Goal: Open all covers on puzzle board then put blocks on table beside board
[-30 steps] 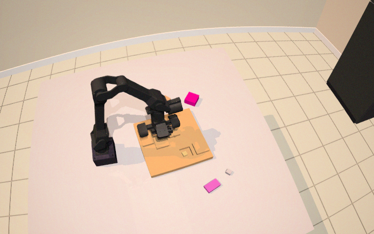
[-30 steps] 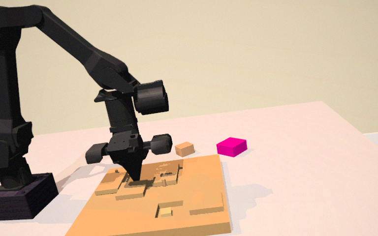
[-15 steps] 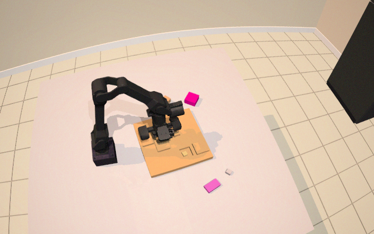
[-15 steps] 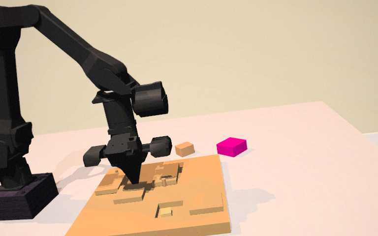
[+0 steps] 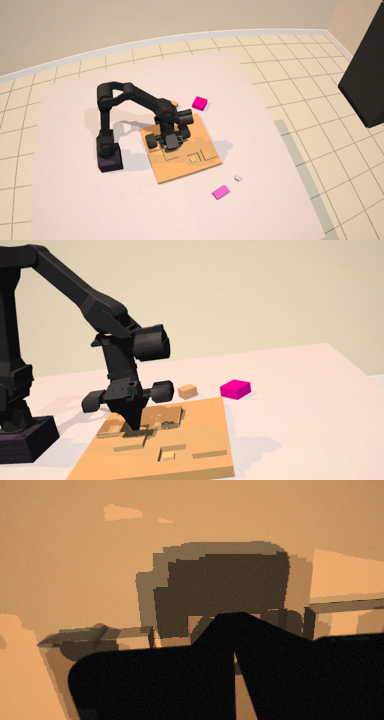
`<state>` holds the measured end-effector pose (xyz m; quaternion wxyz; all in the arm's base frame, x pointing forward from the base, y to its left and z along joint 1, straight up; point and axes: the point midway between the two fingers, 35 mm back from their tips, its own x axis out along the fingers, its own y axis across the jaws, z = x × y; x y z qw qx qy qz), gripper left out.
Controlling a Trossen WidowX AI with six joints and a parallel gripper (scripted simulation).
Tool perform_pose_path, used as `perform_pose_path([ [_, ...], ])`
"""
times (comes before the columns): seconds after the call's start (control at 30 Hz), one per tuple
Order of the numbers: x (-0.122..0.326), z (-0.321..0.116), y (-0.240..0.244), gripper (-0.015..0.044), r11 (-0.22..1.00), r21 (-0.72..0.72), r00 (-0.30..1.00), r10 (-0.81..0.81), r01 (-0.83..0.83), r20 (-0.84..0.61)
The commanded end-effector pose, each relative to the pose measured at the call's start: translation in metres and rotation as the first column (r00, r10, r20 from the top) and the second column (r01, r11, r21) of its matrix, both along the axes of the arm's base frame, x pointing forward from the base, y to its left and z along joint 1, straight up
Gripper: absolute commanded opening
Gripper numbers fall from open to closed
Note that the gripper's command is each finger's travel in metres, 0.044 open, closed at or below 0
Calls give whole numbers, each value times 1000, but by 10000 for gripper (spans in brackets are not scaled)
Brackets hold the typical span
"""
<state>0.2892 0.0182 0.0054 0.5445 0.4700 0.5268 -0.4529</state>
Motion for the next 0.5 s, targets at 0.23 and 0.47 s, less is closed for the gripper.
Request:
perform_pose_path([
  [0.23,1,-1,-12,0,1000,0,1000,3,-3,-3],
  [0.47,1,-1,-19,0,1000,-1,1000,3,-3,-3],
])
